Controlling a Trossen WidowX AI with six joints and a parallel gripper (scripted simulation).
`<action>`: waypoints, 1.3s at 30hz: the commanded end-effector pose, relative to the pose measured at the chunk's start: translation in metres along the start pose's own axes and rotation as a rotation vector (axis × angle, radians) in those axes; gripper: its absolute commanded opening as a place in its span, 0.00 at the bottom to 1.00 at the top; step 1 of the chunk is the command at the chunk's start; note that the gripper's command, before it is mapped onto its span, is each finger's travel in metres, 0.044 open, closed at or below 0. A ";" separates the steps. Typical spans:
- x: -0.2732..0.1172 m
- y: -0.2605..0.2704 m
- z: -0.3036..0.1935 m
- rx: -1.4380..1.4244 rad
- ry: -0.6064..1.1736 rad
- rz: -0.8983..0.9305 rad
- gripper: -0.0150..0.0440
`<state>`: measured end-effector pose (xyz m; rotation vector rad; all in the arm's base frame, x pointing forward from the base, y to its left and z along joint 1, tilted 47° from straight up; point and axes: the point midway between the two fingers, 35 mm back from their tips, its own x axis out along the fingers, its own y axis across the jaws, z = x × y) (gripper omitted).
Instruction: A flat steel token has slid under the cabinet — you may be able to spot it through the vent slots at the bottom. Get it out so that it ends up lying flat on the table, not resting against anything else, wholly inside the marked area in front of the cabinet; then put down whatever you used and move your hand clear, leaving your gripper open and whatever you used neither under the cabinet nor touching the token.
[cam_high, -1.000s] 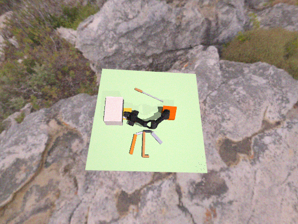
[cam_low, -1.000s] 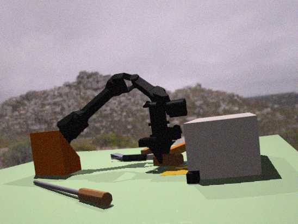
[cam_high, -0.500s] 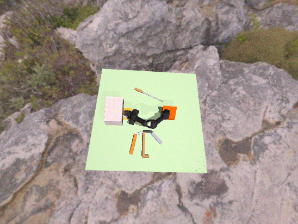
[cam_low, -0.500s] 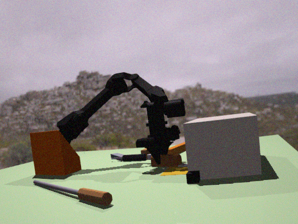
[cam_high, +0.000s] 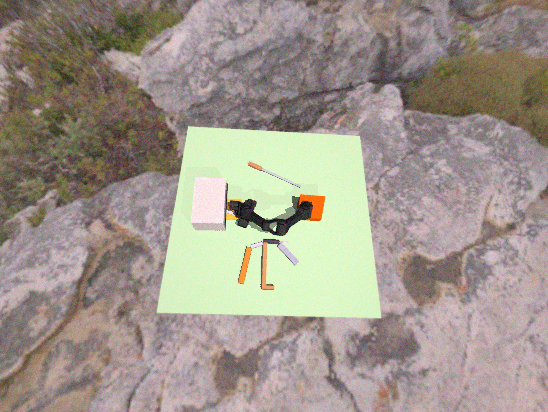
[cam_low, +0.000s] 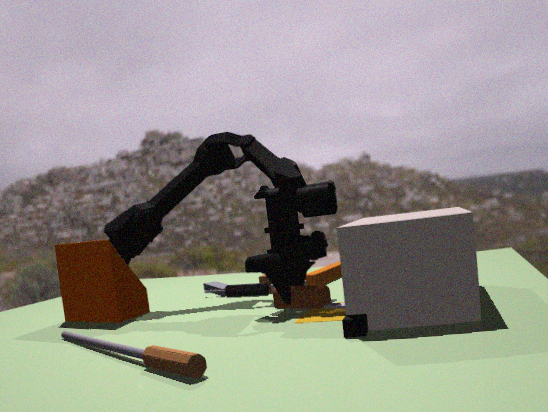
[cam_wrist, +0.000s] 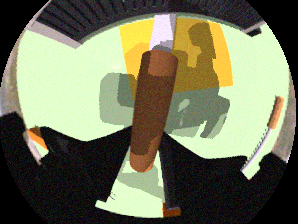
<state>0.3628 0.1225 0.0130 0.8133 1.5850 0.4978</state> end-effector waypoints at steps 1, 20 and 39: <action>0.001 -0.010 0.000 0.005 0.000 -0.012 0.25; 0.001 -0.017 -0.001 0.005 0.000 -0.012 0.25; 0.001 -0.015 -0.020 0.006 0.001 -0.012 0.25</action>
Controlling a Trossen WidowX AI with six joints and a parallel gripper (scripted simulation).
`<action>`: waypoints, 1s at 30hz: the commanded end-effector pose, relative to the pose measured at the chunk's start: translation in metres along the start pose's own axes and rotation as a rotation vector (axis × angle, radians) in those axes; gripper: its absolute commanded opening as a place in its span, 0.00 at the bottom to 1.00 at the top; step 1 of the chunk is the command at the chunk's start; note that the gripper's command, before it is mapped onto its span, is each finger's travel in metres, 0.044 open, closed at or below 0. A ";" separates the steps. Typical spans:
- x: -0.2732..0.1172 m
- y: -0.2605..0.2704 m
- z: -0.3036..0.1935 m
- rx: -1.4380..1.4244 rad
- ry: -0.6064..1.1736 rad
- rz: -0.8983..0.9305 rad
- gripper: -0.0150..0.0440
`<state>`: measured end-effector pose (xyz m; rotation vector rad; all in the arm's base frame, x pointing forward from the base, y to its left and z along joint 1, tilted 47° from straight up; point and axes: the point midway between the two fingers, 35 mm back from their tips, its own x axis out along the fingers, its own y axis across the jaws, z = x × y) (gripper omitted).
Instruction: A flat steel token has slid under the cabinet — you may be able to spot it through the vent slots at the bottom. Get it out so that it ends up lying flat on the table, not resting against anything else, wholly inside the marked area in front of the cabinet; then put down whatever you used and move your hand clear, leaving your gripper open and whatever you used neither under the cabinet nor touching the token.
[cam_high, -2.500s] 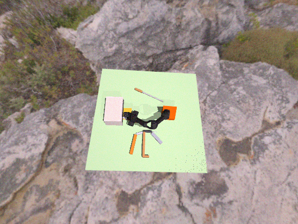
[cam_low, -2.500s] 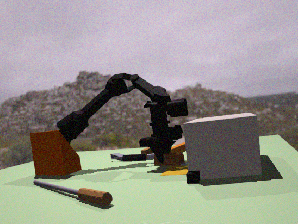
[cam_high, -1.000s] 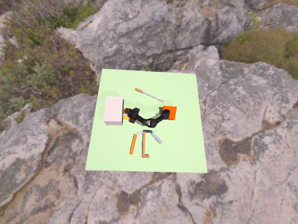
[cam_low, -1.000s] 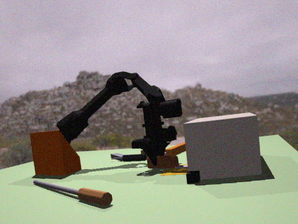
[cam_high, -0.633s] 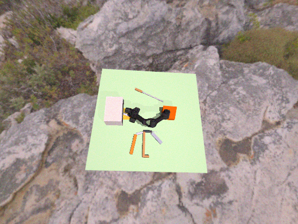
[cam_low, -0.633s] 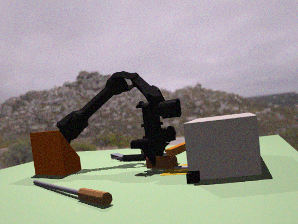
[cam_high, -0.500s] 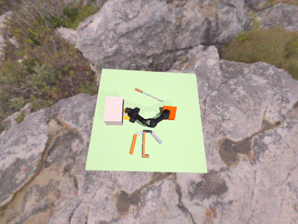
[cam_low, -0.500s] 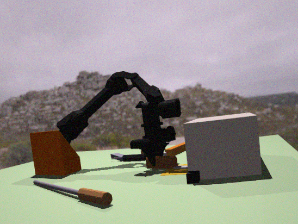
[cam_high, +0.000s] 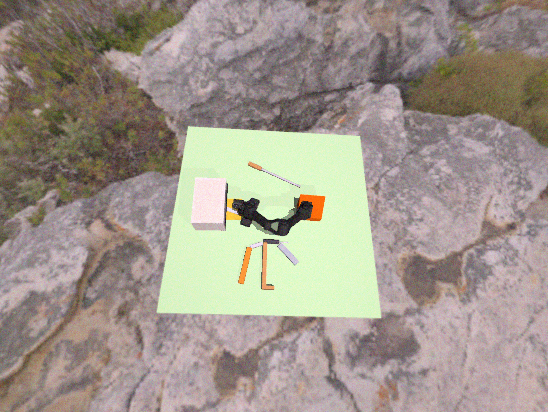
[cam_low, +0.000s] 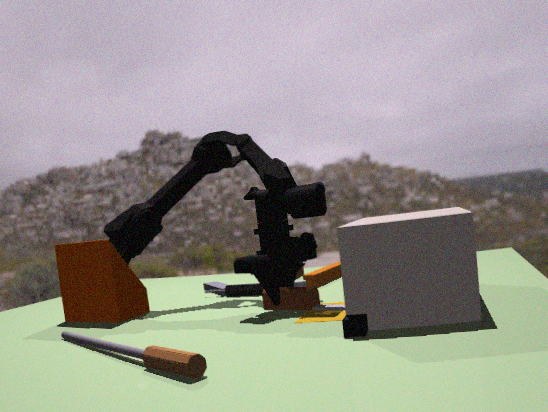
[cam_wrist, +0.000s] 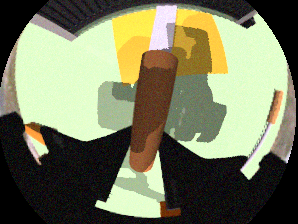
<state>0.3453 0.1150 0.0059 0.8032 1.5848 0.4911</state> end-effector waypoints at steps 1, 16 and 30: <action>0.001 -0.001 -0.007 0.009 0.004 -0.002 0.25; 0.001 0.000 -0.023 0.009 0.005 -0.002 0.25; 0.001 0.001 -0.038 0.010 0.005 -0.002 0.25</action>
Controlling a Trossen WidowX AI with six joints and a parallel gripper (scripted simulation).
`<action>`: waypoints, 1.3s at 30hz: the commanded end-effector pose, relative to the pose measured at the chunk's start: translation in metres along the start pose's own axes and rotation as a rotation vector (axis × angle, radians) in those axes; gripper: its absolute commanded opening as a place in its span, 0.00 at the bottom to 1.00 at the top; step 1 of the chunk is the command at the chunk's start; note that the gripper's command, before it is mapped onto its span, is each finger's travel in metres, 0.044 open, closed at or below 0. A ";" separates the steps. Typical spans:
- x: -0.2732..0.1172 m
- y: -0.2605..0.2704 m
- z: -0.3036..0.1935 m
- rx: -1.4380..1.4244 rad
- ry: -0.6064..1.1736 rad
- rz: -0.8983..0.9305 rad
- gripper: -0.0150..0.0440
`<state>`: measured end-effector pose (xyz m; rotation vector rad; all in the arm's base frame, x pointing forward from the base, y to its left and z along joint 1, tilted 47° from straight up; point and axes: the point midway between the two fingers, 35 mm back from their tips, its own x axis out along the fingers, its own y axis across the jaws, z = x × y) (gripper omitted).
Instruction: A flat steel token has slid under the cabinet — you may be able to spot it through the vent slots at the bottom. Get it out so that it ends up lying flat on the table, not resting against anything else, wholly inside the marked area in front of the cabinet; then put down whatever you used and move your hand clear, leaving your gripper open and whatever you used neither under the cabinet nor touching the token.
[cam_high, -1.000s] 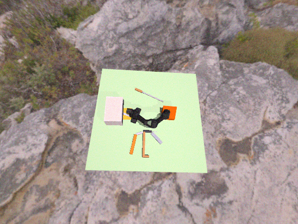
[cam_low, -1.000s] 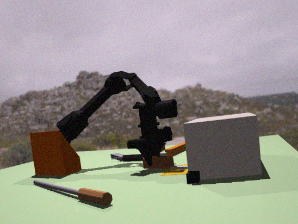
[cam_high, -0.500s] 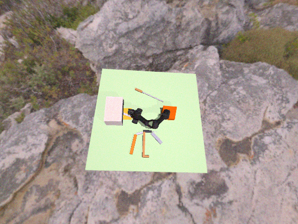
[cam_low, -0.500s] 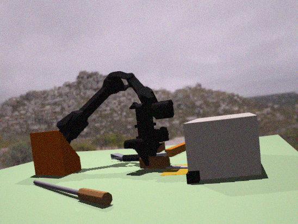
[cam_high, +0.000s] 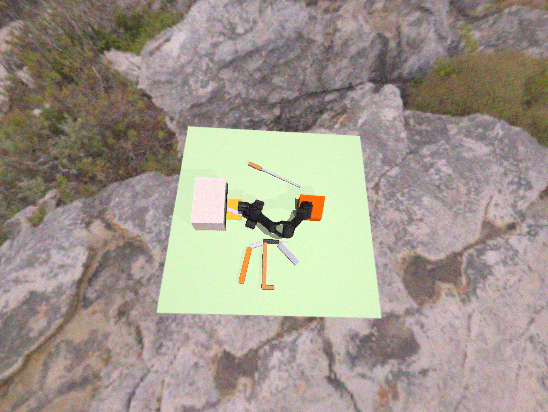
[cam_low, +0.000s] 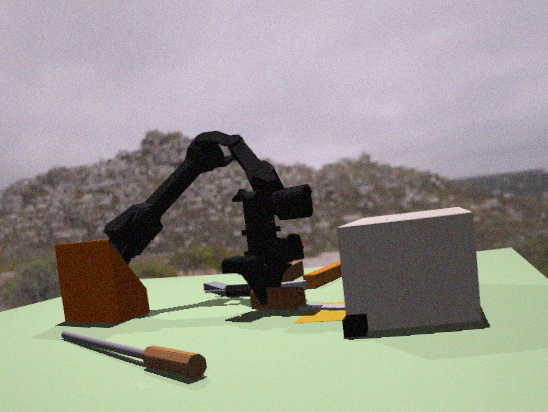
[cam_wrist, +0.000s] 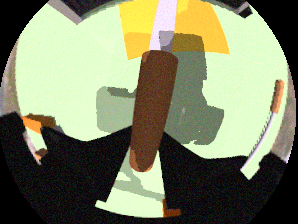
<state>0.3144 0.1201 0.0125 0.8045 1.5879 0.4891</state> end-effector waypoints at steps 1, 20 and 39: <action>0.001 -0.001 -0.007 0.007 0.003 -0.001 0.25; 0.001 0.000 -0.029 0.008 0.004 -0.001 0.25; 0.001 0.002 -0.051 0.009 0.005 -0.001 0.25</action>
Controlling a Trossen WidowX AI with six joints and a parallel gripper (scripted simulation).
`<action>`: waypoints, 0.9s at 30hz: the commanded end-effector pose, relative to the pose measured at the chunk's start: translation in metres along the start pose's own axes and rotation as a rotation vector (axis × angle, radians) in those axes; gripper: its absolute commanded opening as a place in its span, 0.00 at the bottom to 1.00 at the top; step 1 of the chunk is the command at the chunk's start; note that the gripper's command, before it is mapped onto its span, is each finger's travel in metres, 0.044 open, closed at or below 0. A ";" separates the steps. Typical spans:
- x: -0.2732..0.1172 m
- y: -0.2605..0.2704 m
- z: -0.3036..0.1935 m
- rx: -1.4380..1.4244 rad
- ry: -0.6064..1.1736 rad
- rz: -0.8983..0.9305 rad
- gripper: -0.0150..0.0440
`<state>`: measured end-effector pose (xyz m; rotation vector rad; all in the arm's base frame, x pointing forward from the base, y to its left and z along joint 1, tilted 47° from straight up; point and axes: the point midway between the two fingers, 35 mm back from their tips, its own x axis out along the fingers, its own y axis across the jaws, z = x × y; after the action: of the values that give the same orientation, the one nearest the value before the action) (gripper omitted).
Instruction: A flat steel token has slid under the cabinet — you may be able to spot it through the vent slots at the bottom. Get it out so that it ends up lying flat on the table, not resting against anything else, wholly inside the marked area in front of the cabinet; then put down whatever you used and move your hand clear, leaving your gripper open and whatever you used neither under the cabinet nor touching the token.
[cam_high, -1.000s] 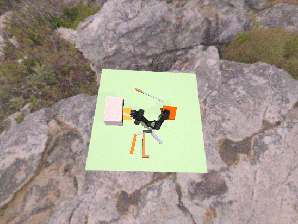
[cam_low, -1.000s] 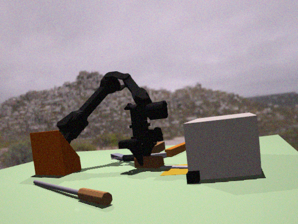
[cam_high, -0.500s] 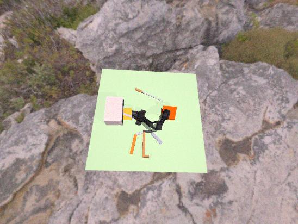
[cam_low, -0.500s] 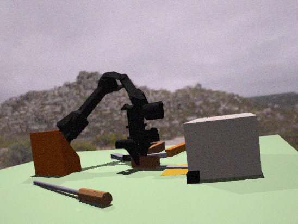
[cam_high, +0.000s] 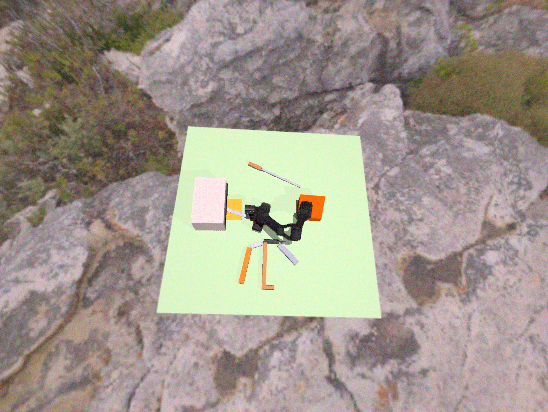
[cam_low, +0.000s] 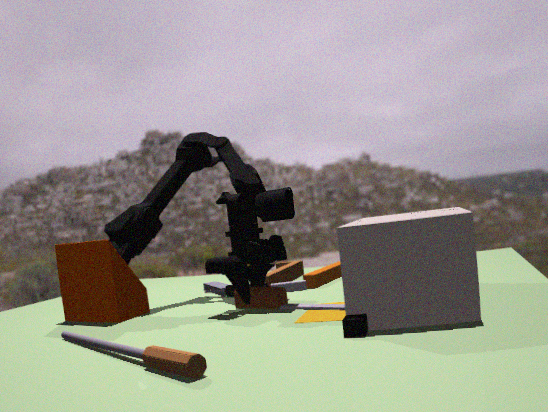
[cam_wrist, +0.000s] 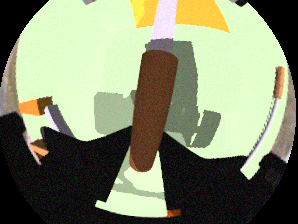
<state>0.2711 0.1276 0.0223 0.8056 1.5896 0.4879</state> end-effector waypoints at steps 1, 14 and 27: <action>0.001 -0.001 -0.008 0.007 0.004 -0.001 0.25; 0.001 0.000 -0.024 0.008 0.005 0.000 0.25; 0.001 0.001 -0.039 0.008 0.005 0.000 0.25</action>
<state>0.2400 0.1332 0.0297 0.8063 1.5908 0.4878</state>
